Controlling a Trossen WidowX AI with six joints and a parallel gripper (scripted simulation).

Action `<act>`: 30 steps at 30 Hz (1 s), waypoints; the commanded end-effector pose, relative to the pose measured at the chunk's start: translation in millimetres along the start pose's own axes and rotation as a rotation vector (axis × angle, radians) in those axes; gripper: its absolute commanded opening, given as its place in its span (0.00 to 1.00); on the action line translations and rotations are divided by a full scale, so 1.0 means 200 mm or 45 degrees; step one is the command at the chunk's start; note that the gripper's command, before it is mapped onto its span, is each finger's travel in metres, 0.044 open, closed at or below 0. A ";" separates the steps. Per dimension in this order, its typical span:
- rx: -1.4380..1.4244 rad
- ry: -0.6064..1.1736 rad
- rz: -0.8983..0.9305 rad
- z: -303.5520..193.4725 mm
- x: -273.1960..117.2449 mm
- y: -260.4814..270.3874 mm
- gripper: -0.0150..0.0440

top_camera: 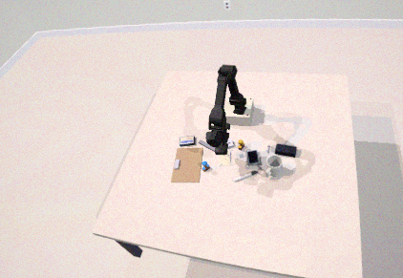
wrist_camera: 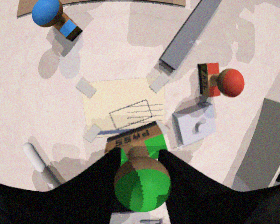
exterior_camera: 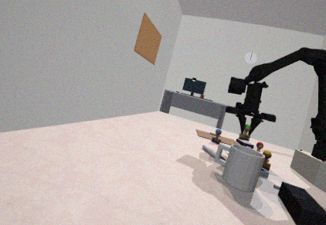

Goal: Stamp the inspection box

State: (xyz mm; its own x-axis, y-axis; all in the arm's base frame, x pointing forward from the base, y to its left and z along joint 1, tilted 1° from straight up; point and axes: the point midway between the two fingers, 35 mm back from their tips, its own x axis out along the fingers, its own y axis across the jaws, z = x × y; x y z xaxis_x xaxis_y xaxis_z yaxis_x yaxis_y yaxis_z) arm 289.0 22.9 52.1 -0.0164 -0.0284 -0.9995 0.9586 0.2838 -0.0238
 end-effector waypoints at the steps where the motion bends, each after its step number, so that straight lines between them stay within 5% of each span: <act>1: 0.008 0.004 0.000 0.00 0.01 0.00 0.25; 30: 0.008 0.003 0.002 0.00 0.11 0.01 0.25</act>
State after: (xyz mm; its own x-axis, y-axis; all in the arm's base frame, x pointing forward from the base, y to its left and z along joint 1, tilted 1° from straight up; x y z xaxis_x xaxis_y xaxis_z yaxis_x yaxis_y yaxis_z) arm 291.2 22.5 32.2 -0.0147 -0.0282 -0.9995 0.9594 0.2813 -0.0220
